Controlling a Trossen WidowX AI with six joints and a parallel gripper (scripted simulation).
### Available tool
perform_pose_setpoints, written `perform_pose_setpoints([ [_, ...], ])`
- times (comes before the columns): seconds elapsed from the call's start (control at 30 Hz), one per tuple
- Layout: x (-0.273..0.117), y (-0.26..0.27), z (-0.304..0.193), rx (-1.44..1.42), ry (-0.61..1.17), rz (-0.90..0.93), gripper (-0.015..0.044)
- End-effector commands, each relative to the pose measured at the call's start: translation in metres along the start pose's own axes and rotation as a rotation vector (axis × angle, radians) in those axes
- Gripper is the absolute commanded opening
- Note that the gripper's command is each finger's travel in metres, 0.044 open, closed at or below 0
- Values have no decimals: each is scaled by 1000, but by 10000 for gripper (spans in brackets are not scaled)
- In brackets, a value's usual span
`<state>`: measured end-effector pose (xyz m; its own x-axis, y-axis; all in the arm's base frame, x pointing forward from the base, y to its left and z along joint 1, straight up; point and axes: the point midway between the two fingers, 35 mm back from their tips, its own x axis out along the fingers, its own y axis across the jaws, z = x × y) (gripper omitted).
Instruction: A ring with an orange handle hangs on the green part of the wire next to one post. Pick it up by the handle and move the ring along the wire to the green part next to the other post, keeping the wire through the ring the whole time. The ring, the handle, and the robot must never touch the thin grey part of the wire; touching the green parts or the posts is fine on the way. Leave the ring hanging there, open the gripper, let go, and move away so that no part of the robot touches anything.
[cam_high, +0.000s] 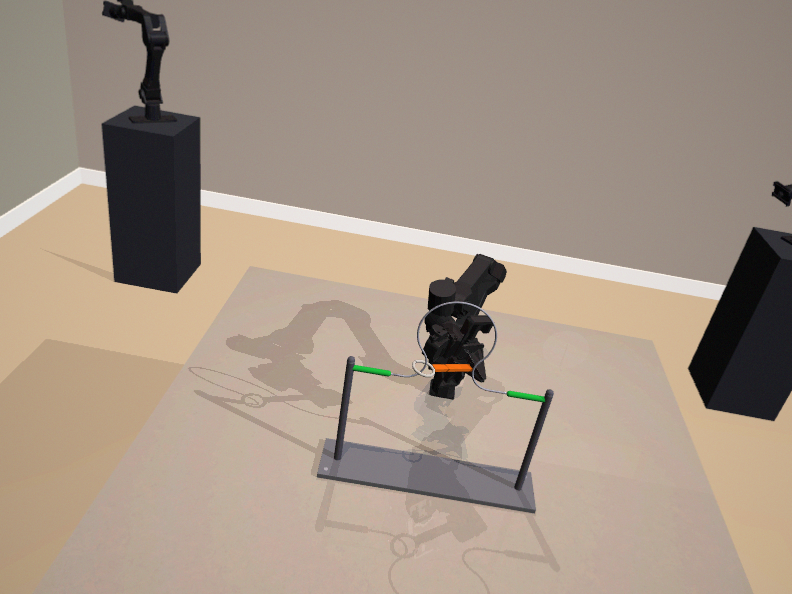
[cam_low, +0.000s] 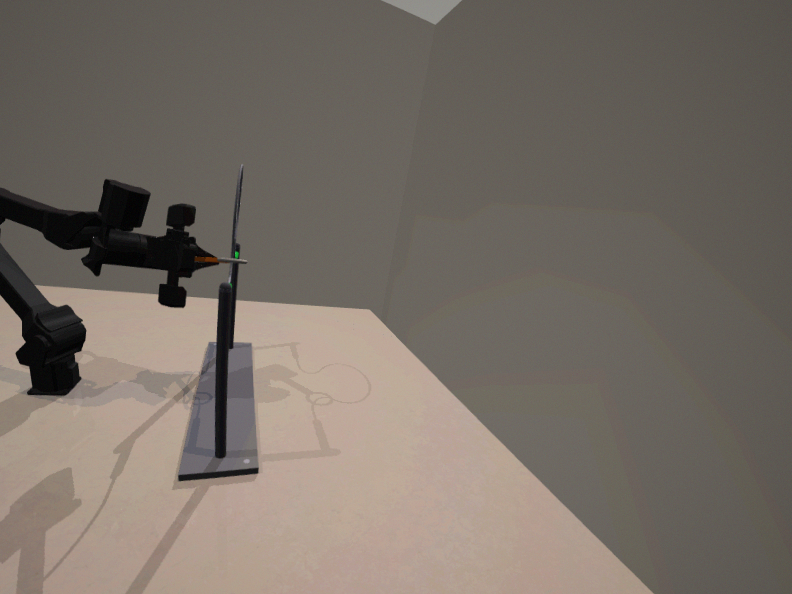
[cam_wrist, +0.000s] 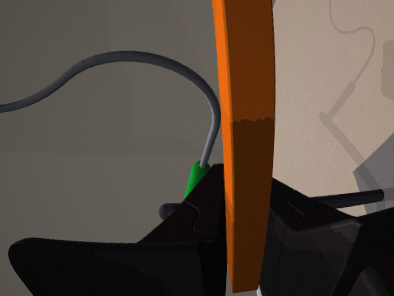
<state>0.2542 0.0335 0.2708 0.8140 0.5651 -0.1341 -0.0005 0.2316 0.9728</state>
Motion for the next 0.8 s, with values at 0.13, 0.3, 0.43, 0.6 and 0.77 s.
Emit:
perform_pose_setpoints([
  [0.13,-3,26,0,120,9,85,-150],
  [0.3,-5,43,3,218,11,148,-150],
  [0.43,-8,57,7,298,13,197,-150],
  [0.6,-12,73,13,392,16,255,-150],
  [0.77,-17,86,19,474,20,306,-150],
])
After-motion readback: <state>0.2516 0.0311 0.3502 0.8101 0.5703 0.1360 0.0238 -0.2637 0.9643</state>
